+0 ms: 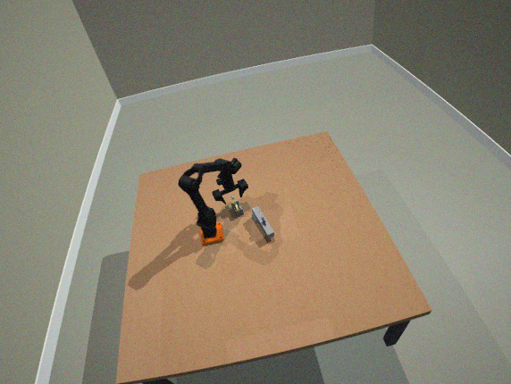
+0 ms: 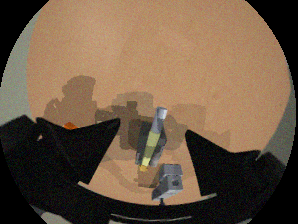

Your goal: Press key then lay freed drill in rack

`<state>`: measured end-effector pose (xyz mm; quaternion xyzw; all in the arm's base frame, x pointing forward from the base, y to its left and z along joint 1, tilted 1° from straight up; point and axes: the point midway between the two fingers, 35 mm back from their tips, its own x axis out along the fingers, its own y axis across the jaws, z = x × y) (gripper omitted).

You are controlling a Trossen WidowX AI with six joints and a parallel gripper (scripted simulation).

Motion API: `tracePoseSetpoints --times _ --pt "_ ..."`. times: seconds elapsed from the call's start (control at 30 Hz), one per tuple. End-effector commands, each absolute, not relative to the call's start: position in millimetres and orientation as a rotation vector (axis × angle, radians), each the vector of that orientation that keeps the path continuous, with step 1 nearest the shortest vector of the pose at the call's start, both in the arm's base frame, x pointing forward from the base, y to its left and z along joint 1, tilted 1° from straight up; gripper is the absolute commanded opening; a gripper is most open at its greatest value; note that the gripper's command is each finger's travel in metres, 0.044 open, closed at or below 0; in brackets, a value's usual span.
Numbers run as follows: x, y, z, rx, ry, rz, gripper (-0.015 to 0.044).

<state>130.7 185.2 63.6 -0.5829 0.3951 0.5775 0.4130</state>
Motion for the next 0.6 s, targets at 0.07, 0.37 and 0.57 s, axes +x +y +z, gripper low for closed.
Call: tracePoseSetpoints --times 0.07,0.37,0.57 --pt "131.1 185.7 89.1 -1.465 0.986 1.444 0.0440" --pt "132.8 186.3 102.7 -1.460 0.990 1.445 0.0440" --pt "183.9 174.2 127.7 -1.286 0.940 1.222 0.0440"
